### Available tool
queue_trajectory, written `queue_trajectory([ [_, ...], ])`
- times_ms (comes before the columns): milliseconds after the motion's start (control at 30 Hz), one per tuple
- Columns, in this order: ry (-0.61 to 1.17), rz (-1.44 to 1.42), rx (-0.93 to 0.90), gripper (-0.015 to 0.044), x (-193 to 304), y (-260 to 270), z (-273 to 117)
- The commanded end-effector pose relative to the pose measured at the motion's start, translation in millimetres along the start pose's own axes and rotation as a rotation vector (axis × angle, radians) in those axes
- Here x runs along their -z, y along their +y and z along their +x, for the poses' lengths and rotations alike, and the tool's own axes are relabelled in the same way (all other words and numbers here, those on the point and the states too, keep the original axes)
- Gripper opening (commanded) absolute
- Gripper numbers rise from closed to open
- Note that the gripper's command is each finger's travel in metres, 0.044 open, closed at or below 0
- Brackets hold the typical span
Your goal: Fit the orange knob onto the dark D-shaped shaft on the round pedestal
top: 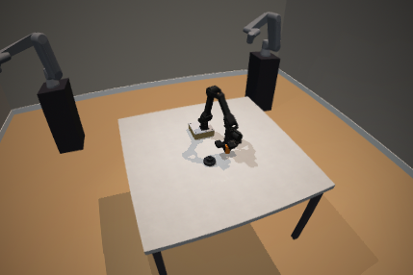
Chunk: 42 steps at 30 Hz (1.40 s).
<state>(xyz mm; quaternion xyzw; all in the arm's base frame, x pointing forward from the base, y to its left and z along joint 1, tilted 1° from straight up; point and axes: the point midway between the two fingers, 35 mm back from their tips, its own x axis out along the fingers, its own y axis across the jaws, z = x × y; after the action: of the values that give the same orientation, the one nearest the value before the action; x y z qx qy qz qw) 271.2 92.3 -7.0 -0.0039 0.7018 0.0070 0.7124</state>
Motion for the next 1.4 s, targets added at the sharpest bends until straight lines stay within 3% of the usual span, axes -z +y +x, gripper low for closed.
queue_trajectory([
  [0, -0.001, 0.003, 0.002, 0.0006, -2.5, 1.8, -13.5],
  [633, -0.001, 0.003, 0.001, 0.0000, 7.4, 9.1, -137.4],
  [1367, -0.007, 0.004, 0.005, 0.0000, -20.2, -28.5, -126.1],
])
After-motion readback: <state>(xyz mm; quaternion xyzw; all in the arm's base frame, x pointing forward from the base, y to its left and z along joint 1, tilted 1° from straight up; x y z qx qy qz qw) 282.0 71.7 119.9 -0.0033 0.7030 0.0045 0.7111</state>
